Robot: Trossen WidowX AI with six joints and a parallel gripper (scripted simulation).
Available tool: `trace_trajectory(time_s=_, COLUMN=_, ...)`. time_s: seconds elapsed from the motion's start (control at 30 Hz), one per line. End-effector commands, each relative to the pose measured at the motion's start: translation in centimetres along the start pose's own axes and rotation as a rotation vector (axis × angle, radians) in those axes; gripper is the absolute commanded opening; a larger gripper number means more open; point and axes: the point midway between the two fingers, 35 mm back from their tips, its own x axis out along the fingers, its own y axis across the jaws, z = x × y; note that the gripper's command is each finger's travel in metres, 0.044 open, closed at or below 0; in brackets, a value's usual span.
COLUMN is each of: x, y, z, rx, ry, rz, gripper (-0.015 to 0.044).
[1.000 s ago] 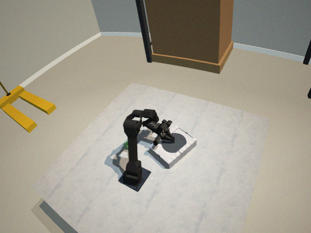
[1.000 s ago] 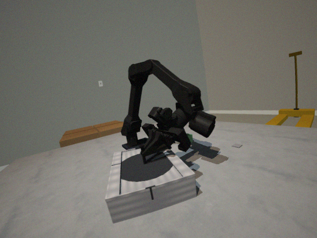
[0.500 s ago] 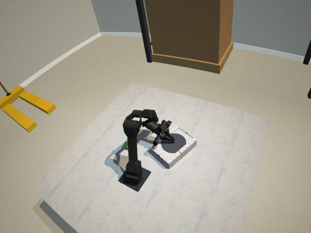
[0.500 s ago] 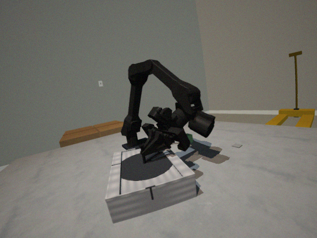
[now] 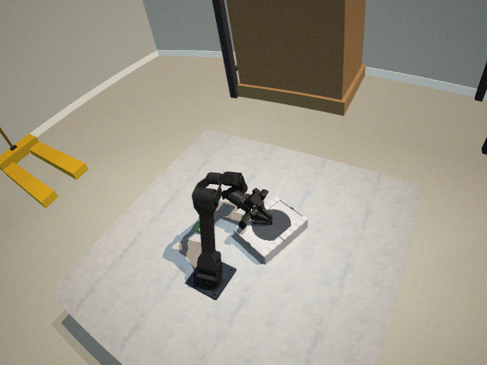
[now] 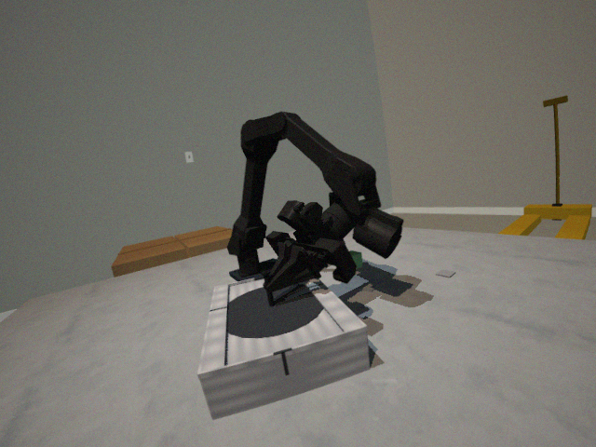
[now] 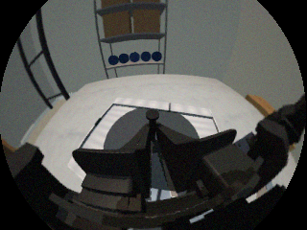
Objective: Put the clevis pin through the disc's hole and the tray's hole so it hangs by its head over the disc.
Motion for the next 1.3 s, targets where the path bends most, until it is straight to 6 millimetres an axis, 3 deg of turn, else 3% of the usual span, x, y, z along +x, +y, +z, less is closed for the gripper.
trace_trajectory(time_s=0.0, x=0.03, y=-0.27, z=-0.1, rx=-0.003, ry=0.002, rz=-0.005, gripper=0.0)
trace_trajectory(time_s=1.27, x=-0.06, y=-1.03, z=-0.15, rx=-0.003, ry=0.002, rz=-0.005, gripper=0.0)
